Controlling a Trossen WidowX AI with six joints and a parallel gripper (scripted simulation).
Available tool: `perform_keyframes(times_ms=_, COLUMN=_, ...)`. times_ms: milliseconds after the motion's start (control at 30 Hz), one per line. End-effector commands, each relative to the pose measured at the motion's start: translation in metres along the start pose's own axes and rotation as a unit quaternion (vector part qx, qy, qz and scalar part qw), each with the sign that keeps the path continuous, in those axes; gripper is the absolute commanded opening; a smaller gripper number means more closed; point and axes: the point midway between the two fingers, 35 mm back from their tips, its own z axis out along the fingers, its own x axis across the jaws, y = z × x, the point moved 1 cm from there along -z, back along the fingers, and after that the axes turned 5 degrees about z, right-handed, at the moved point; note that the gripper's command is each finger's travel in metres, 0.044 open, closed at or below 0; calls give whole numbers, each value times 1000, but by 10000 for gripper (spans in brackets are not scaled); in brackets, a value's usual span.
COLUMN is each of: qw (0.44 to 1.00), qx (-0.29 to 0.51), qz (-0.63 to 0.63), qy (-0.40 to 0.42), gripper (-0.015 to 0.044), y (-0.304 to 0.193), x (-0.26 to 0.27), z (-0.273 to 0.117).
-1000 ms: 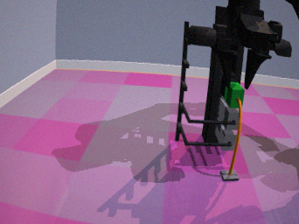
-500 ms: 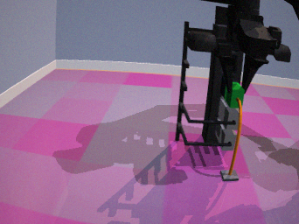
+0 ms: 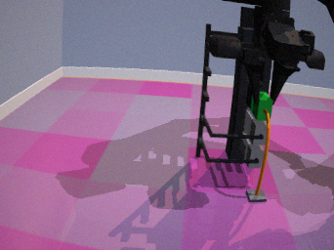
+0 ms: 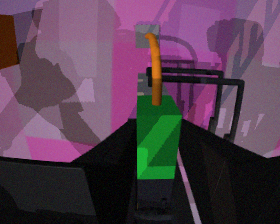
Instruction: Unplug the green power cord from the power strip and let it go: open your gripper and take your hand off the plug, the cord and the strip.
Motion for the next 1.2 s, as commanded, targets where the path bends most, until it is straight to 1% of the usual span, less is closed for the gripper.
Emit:
perform_keyframes(times_ms=0, qw=1000, qx=-7, qz=0, qy=-1, gripper=0, y=11, x=0, z=-1)
perform_keyframes(times_ms=800, qw=1000, qx=-8, qz=-1, qy=-1, gripper=0, y=50, x=5, z=-5)
perform_keyframes(times_ms=900, qw=1000, qx=-4, qz=-2, qy=-1, gripper=79, y=41, x=3, z=-3)
perform_keyframes(times_ms=1167, qw=1000, qx=-4, qz=-2, qy=-1, gripper=289, y=41, x=3, z=-3)
